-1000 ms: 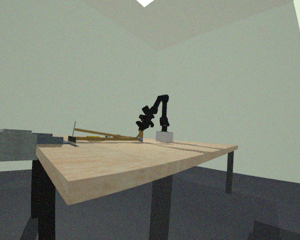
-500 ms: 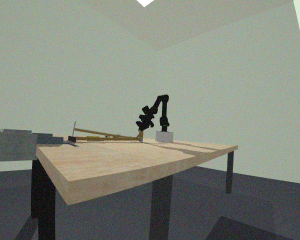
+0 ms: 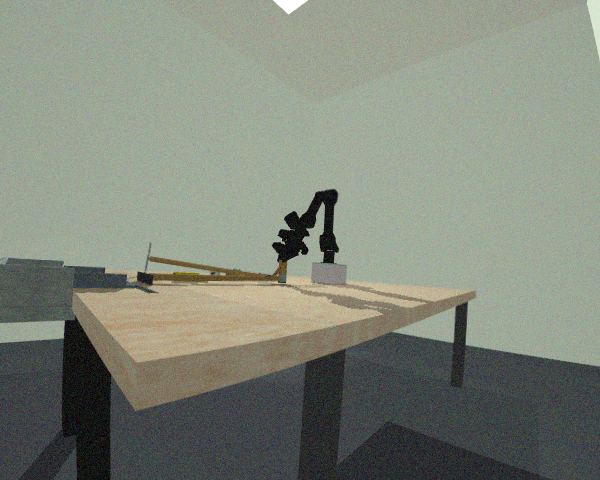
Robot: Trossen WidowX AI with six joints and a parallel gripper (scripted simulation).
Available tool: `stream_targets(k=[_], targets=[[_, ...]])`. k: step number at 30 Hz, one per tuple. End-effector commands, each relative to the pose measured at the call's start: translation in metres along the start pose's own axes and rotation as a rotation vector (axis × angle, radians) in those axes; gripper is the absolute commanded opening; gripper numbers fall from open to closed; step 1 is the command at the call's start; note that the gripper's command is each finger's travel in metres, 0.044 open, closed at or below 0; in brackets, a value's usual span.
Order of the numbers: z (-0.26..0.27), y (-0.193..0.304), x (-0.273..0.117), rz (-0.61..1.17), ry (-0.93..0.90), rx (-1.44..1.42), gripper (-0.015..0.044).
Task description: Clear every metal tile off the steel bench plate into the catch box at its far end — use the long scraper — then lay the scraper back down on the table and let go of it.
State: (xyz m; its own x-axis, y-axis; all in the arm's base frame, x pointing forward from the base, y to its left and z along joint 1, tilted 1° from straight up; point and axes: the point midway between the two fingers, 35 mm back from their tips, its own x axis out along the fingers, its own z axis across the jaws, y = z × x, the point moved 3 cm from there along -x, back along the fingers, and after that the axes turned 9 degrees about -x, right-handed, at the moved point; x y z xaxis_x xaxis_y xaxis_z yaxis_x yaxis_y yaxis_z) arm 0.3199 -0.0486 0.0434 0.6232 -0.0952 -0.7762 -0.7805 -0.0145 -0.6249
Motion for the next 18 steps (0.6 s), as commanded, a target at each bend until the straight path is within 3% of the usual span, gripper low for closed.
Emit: stream_targets(k=[1,7,18], targets=[[-0.0003,0.0007,-0.0005,0.001,0.003,0.005,0.0000],[-0.0016,0.0020,0.0009,0.001,0.003,0.005,0.0000],[-0.0002,0.0013,0.0003,0.003,0.000,0.001,0.0289]])
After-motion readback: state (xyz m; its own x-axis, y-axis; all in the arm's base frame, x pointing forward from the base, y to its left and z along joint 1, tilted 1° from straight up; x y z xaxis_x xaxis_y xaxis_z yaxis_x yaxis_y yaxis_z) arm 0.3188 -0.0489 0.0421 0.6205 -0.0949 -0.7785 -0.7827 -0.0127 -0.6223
